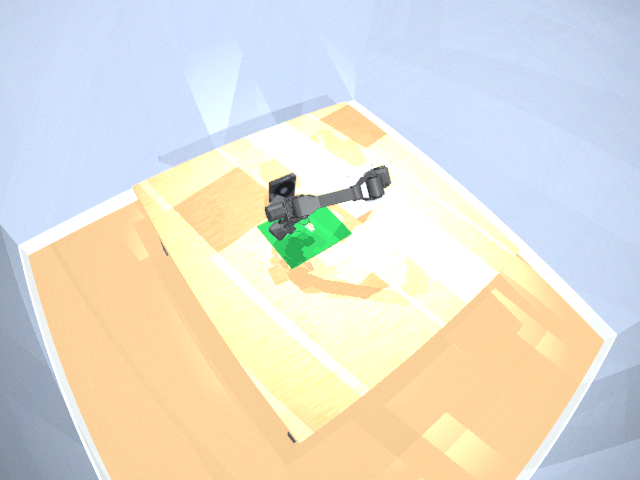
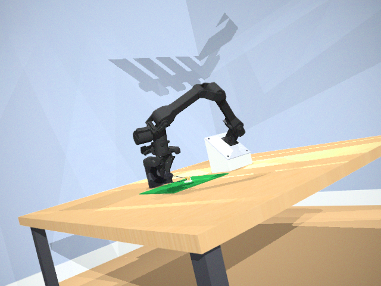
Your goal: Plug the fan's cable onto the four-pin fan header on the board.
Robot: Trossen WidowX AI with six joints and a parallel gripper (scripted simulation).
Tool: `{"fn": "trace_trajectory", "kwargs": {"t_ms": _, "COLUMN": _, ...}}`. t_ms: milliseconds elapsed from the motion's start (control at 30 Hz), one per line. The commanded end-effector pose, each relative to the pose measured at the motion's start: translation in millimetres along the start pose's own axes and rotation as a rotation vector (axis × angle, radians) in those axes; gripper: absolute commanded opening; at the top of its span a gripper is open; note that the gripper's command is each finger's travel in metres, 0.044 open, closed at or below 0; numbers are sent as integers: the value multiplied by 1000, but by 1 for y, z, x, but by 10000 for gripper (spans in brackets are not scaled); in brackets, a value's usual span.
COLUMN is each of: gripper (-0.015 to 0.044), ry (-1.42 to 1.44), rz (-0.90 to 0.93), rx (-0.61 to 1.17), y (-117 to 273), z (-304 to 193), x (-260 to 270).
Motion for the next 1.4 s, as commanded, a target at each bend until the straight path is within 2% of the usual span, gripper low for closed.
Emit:
{"fn": "trace_trajectory", "kwargs": {"t_ms": 0, "gripper": 0, "ry": -10, "rz": -30, "rx": -57, "y": -5, "z": -6, "x": 0}}
{"fn": "trace_trajectory", "kwargs": {"t_ms": 700, "gripper": 0, "ry": -34, "rz": -113, "rx": -338, "y": -24, "z": -35, "x": 5}}
{"fn": "trace_trajectory", "kwargs": {"t_ms": 1367, "gripper": 0, "ry": -53, "rz": -117, "rx": -615, "y": -38, "z": -63, "x": 8}}
Point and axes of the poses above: the point midway between the two fingers, 35 mm back from their tips, its own y axis back along the fingers, its own x axis across the jaws, z = x × y, the point moved 10 cm from there along y, back along the fingers, and after that the axes turned 1 degree about y, right-handed, at the moved point
